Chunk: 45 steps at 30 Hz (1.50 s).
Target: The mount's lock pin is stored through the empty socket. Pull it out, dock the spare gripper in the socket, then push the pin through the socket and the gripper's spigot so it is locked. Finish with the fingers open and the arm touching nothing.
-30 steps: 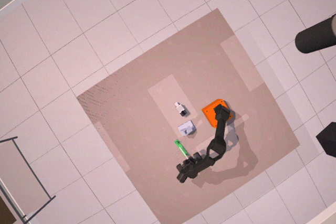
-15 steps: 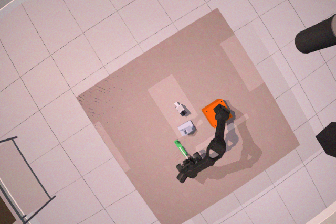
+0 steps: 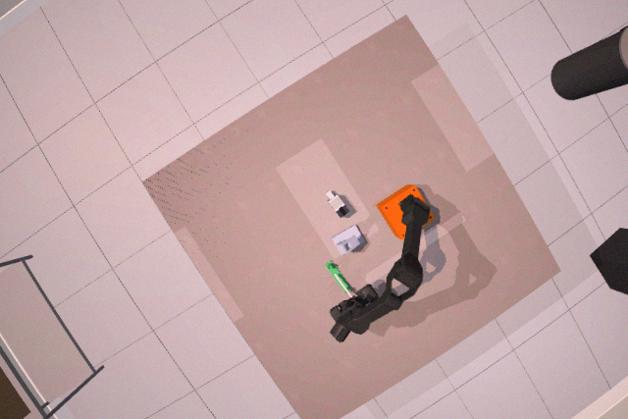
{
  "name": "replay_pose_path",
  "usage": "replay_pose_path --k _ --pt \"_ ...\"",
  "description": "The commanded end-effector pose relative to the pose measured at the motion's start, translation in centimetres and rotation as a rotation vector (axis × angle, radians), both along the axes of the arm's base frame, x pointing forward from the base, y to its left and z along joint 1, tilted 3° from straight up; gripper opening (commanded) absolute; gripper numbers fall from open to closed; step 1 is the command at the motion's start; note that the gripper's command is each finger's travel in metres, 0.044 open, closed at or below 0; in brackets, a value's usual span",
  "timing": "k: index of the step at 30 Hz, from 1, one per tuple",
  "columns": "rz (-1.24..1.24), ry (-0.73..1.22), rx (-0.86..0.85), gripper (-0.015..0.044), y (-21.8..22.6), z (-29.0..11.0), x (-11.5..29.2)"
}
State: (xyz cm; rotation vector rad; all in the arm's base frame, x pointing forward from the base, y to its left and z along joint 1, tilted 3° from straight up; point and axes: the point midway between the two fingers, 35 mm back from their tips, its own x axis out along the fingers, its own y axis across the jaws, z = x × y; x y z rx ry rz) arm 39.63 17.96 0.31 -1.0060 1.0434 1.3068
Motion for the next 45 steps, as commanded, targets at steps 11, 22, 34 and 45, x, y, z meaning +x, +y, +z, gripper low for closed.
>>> replay_pose_path --k 11,22,34,45 --pt "-0.001 0.022 -0.008 0.02 -0.3 2.7 -0.7" --pt "-0.002 0.049 -0.018 0.02 -0.7 4.6 -1.5" --pt "-0.004 0.078 -0.028 0.02 -1.0 6.6 -2.3" --pt "0.001 0.004 -0.036 0.0226 -4.1 8.7 -1.4"
